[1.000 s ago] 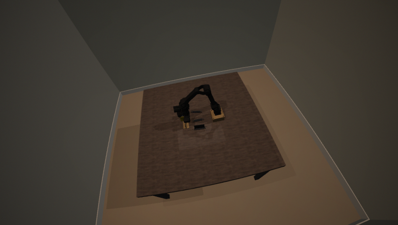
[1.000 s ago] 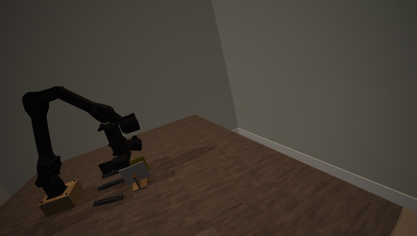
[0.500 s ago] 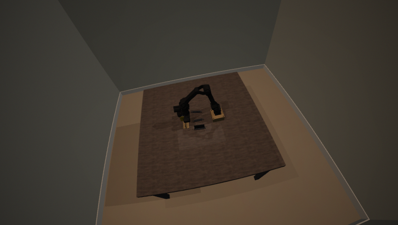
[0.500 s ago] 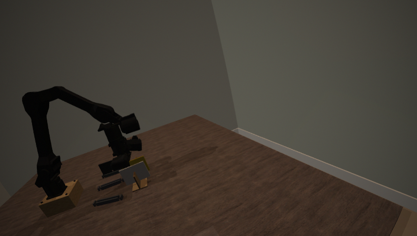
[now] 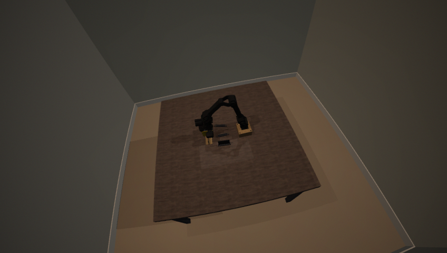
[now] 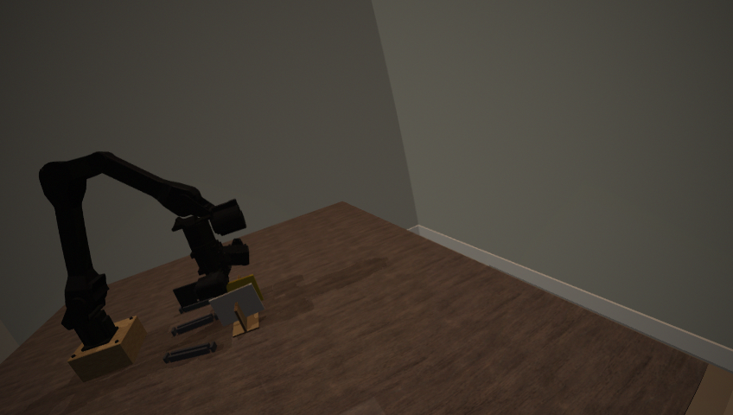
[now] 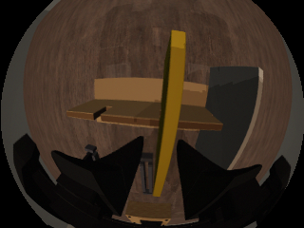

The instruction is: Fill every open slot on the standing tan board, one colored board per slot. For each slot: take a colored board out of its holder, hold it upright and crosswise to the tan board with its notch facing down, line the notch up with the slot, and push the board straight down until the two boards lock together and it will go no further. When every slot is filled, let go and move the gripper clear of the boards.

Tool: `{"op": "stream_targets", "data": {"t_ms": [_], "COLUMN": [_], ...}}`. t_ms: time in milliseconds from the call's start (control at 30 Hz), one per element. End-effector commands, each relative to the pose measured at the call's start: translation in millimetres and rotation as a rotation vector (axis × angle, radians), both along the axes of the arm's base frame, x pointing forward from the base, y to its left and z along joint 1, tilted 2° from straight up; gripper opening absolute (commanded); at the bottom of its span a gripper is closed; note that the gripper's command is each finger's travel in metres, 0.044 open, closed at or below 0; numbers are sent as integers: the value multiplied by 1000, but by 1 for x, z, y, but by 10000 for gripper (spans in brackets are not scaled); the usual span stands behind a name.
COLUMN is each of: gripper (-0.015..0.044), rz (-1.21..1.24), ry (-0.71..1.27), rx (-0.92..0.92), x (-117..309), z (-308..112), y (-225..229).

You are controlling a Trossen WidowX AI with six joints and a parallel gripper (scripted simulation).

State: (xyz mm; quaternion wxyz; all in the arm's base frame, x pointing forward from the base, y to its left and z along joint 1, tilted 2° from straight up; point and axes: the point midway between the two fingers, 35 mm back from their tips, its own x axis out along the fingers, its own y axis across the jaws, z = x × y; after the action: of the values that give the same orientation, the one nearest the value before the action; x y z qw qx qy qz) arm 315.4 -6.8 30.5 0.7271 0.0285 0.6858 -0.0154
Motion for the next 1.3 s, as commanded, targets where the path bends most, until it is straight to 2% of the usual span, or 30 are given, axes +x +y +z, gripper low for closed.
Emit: {"op": "stream_targets", "data": {"t_ms": [0, 133, 300, 467, 500, 667, 867, 1067, 1133, 1267], "gripper": [169, 169, 169, 169, 189, 189, 189, 189, 189, 189], "rz": [0, 2, 14, 14, 14, 13, 1, -3, -4, -5], "ry": [0, 0, 0, 0, -8, -88, -56, -7, 7, 11], "rx": [0, 0, -1, -1, -1, -4, 9, 17, 14, 13], "x": [0, 1, -4, -2, -1, 6, -31, -102, -126, -135], "z": [0, 10, 78, 81, 83, 106, 114, 123, 124, 124], "y": [0, 0, -1, -1, -2, 0, 52, 107, 117, 120]}}
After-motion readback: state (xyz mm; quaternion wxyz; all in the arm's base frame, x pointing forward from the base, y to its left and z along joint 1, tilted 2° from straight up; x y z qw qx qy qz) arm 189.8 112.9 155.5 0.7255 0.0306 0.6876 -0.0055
